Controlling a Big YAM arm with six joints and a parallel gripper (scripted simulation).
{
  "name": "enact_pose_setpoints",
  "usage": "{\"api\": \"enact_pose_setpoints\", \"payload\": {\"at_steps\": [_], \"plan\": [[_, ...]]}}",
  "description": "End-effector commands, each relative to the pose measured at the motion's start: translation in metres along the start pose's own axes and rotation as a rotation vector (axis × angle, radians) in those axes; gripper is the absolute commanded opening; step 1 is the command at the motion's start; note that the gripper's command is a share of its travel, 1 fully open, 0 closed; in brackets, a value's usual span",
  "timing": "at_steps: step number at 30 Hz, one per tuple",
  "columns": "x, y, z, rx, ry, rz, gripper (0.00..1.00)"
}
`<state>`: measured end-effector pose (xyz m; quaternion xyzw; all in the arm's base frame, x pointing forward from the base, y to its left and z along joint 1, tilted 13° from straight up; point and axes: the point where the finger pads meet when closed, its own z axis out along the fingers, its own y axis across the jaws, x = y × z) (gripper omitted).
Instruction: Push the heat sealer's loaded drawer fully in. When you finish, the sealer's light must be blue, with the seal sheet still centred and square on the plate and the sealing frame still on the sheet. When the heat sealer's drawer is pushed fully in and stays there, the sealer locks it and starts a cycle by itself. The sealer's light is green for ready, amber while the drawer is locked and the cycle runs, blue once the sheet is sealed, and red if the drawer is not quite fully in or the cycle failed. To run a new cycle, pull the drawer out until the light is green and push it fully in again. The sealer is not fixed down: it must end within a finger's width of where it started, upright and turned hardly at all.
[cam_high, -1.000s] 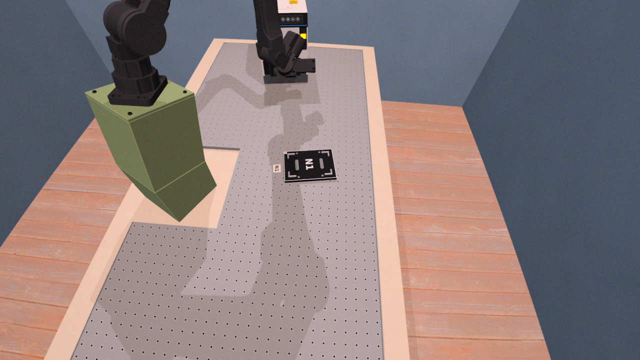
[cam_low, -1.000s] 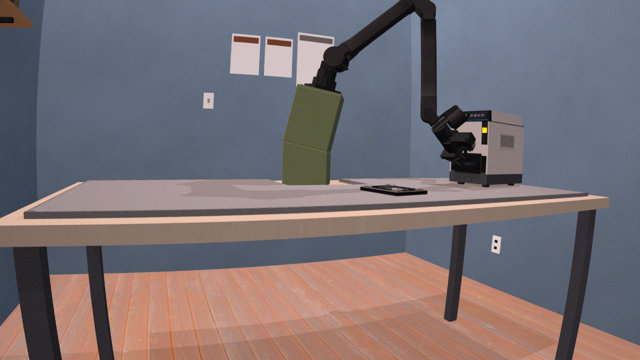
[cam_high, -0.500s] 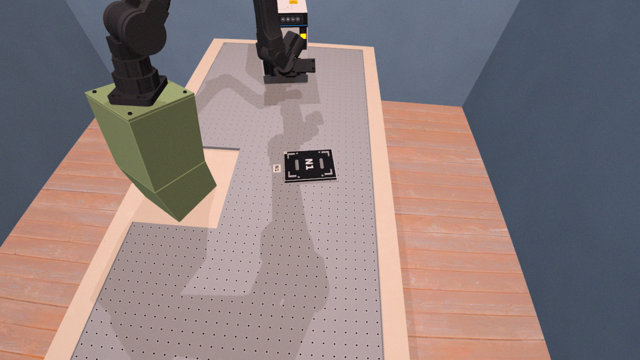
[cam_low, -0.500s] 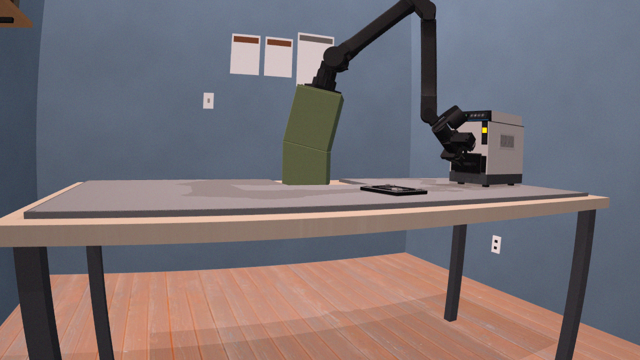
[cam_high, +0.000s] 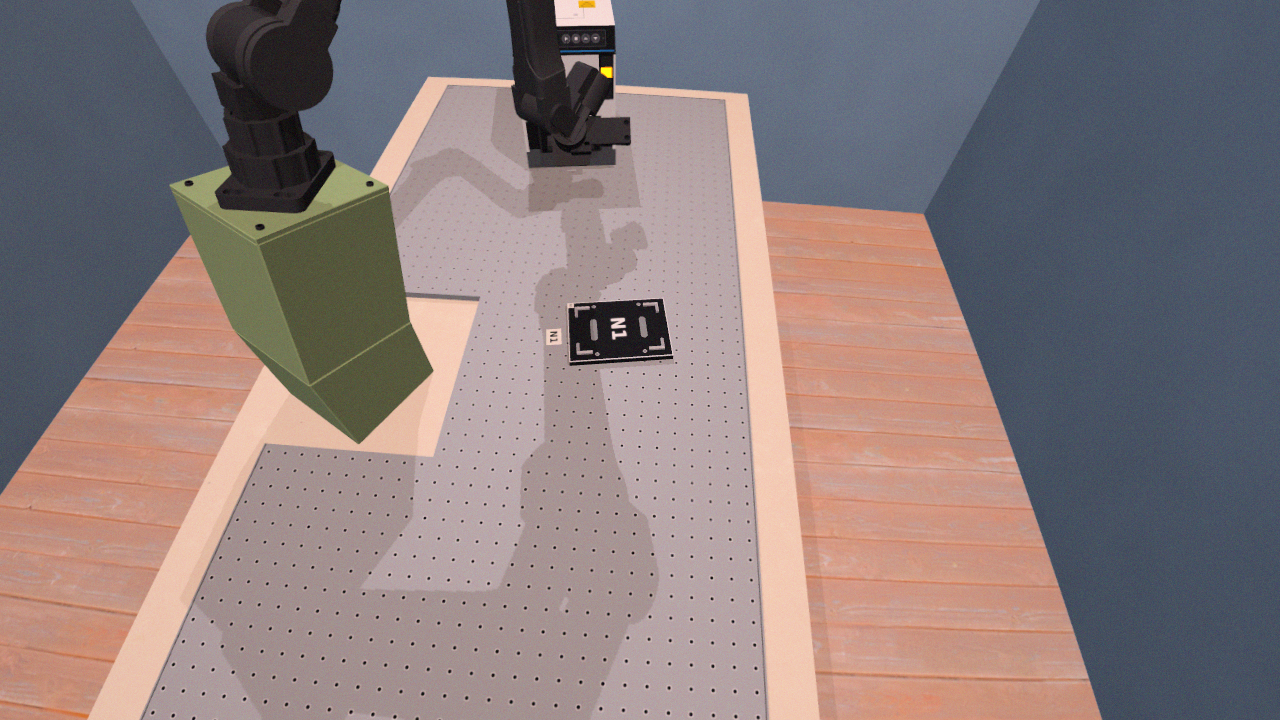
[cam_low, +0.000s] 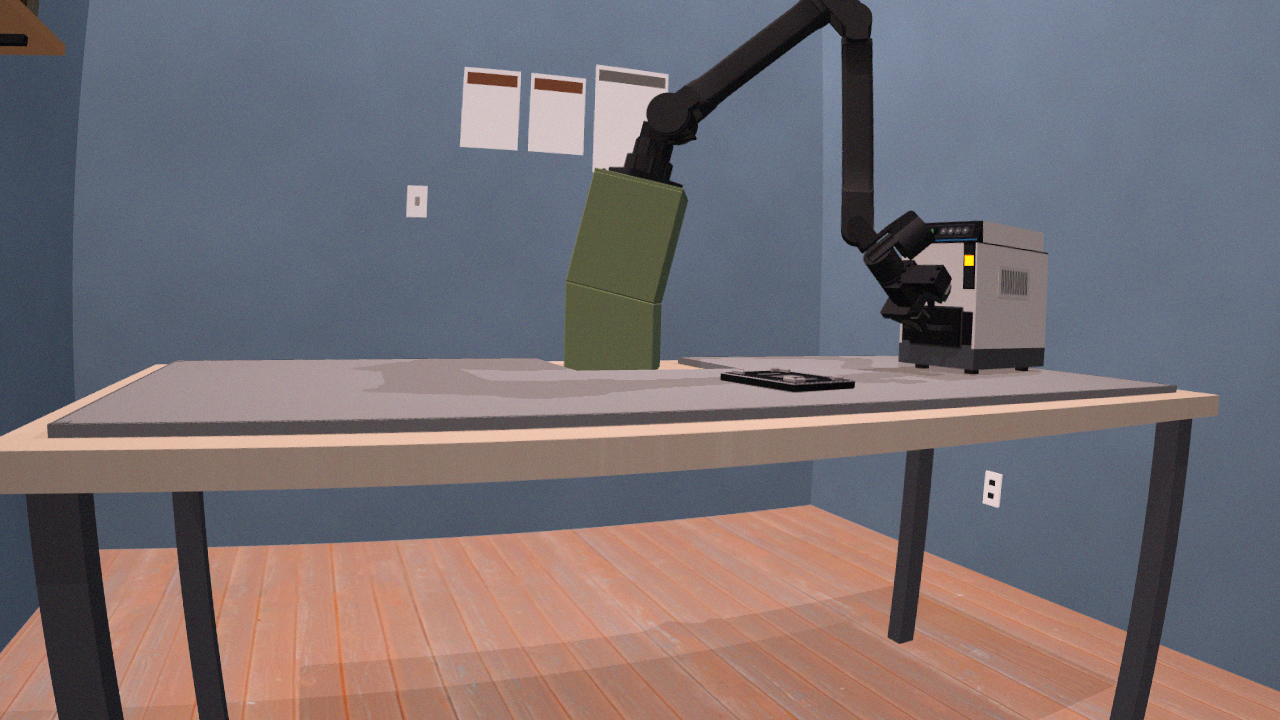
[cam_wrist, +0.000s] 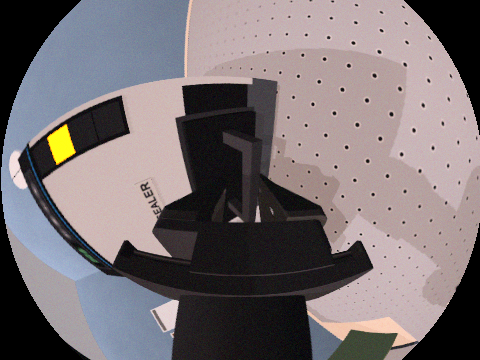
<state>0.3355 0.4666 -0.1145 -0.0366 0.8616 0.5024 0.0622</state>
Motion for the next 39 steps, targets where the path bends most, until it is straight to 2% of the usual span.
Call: {"api": "enact_pose_setpoints", "payload": {"at_steps": [1, 24, 33, 39], "plan": [[0.0034, -0.0082, 0.0017, 0.004, 0.005, 0.010, 0.30], [0.0034, -0.0082, 0.0017, 0.004, 0.005, 0.010, 0.30], [-0.0005, -0.0146, -0.0063, 0.004, -0.004, 0.000, 0.30], [0.0034, -0.0116, -0.0028, 0.003, 0.005, -0.002, 0.30]]}}
